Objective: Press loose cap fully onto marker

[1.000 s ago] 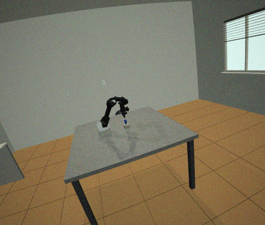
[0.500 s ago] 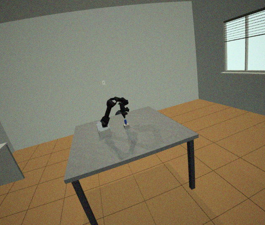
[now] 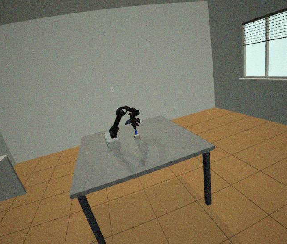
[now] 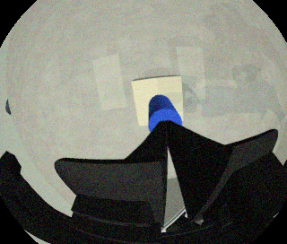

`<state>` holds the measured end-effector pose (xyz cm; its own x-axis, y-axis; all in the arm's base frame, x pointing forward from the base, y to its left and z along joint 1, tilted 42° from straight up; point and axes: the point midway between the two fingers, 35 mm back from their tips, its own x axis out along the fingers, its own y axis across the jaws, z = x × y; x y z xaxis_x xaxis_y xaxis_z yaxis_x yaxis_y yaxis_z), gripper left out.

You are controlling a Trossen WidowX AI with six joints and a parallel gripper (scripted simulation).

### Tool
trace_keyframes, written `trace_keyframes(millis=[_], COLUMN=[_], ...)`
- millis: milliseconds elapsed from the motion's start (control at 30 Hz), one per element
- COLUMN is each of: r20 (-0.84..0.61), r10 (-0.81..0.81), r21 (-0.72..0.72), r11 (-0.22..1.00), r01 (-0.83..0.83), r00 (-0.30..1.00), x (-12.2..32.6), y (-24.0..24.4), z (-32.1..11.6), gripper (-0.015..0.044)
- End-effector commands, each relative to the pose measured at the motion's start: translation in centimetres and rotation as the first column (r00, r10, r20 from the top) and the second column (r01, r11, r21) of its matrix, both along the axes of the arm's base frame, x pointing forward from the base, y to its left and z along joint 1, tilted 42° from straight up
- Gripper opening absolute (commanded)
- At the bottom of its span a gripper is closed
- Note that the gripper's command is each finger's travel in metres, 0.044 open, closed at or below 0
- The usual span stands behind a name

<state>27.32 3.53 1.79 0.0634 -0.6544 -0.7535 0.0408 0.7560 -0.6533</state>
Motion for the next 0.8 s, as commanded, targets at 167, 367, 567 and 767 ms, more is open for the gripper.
trace_keyframes(millis=[167,367,567,767], r20=[0.003,0.003,-0.003,-0.003], r10=[0.002,0.002,0.002,0.002], r21=[0.001,0.002,0.004,0.002], r11=[1.0,1.0,1.0,1.0], r01=[-0.002,-0.003,-0.002,-0.002], r00=[1.0,1.0,1.0,1.0], x=[0.1,0.1,-0.3,-0.5], y=[-0.4,-0.2,4.9,5.5], z=[-0.5,-0.3,5.4,6.2], gripper=[0.0,0.0,0.0,0.0])
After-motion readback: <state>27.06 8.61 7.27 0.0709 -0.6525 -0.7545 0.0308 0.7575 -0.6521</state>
